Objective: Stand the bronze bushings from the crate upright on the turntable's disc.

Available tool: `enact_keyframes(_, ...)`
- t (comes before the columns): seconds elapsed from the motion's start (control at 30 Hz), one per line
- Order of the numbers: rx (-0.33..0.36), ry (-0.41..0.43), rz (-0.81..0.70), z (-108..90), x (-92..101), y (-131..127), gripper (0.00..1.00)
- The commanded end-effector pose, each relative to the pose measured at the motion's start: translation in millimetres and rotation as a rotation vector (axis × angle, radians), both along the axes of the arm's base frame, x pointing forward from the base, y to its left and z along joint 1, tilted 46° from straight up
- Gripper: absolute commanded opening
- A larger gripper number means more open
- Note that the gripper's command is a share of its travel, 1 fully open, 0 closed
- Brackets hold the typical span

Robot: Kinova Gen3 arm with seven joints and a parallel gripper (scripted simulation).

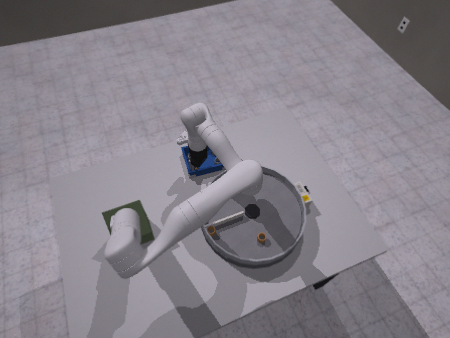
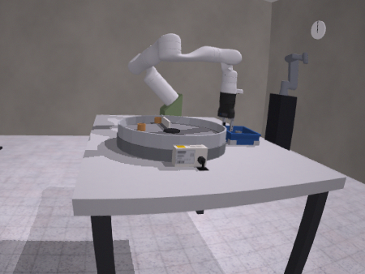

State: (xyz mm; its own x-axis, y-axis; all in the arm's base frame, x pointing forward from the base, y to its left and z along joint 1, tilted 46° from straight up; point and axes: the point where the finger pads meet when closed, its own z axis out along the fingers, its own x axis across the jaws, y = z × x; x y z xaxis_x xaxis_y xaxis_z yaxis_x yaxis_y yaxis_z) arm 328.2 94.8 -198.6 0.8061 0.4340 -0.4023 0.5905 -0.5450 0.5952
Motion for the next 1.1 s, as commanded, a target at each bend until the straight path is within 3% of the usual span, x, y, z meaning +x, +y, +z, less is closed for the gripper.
enact_keyframes(0.0, 0.003, -0.003, -0.002, -1.8, -0.2, -1, 0.76)
enact_keyframes(0.57, 0.002, -0.003, -0.002, -2.8, -0.3, -2, 0.76)
enact_keyframes(1.07, 0.003, -0.004, -0.003, -17.5, 0.4, -18, 0.76)
